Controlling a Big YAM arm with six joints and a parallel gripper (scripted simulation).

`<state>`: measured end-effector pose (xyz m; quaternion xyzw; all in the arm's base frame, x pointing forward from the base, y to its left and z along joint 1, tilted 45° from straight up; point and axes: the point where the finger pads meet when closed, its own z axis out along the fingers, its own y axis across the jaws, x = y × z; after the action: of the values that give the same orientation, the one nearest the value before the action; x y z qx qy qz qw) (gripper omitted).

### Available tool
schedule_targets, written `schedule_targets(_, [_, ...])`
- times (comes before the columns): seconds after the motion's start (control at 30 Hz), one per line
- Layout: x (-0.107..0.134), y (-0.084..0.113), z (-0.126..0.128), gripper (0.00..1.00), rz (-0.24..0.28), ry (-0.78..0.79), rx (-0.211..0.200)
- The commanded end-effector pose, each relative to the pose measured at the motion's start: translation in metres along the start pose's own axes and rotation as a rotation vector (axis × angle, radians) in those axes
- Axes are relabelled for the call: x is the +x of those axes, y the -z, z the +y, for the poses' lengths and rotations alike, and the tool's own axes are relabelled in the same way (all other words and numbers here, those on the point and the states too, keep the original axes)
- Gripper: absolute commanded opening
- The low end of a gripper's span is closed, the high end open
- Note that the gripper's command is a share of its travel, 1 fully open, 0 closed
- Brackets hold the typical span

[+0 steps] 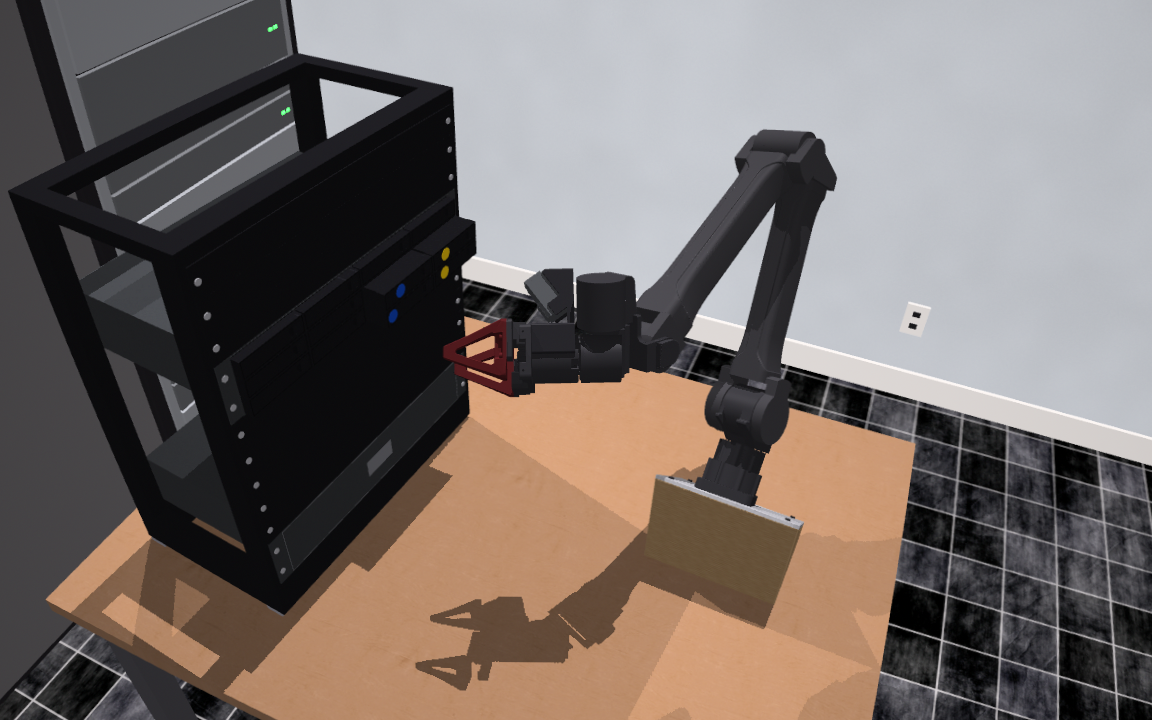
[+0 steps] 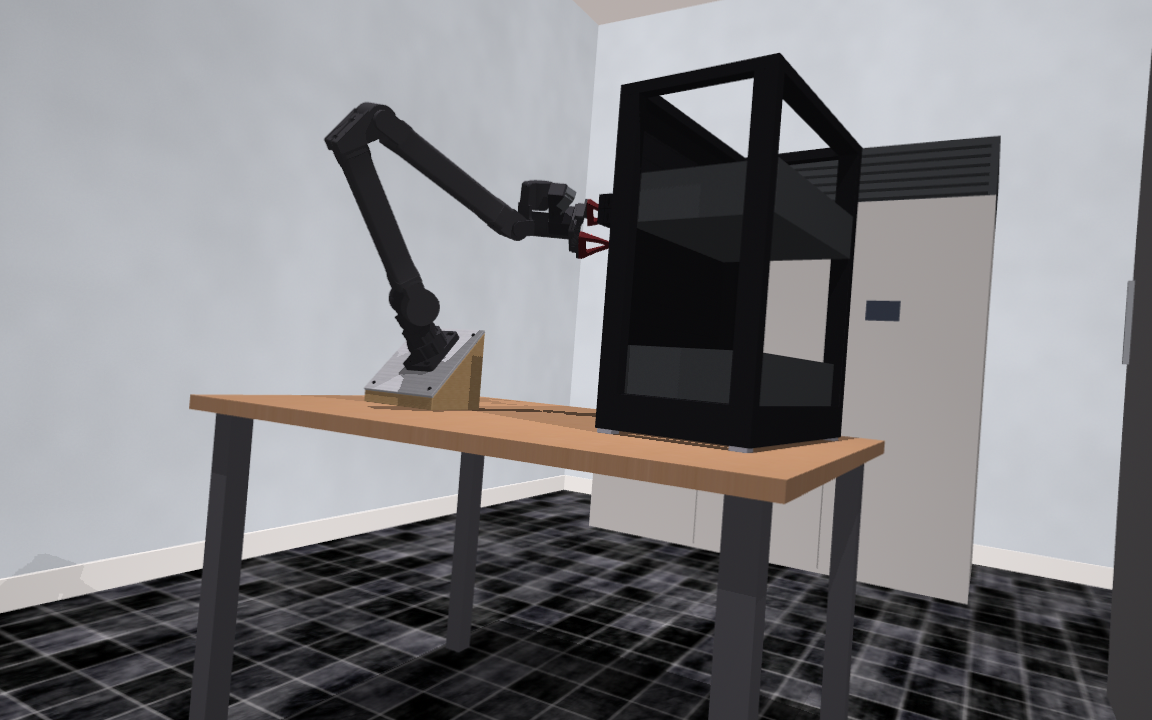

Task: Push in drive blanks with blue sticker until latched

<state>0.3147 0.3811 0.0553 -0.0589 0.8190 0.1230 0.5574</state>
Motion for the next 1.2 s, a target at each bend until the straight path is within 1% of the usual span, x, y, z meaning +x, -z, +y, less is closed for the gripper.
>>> schedule_targets(0.0, [-0.024,0.016,0.008,1.00,-0.094,-0.118,-0.029])
schedule_targets(0.03, [-0.028,0.021,0.004,1.00,-0.117,-0.141,-0.023])
schedule_targets(0.1, [-0.028,0.021,0.004,1.00,-0.117,-0.141,-0.023])
schedule_targets(0.33, [-0.051,0.052,-0.021,1.00,-0.253,-0.300,0.018])
schedule_targets(0.47, [-0.061,0.068,-0.036,1.00,-0.315,-0.385,0.038])
schedule_targets(0.6, [-0.068,0.083,-0.050,1.00,-0.366,-0.462,0.056])
schedule_targets(0.67, [-0.068,0.083,-0.050,1.00,-0.366,-0.462,0.056])
schedule_targets(0.7, [-0.065,0.085,-0.053,1.00,-0.371,-0.469,0.064])
schedule_targets(0.77, [-0.072,0.093,-0.059,1.00,-0.397,-0.513,0.067])
schedule_targets(0.9, [-0.076,0.103,-0.071,1.00,-0.430,-0.572,0.081])
schedule_targets(1.17, [-0.079,0.118,-0.087,1.00,-0.472,-0.648,0.103])
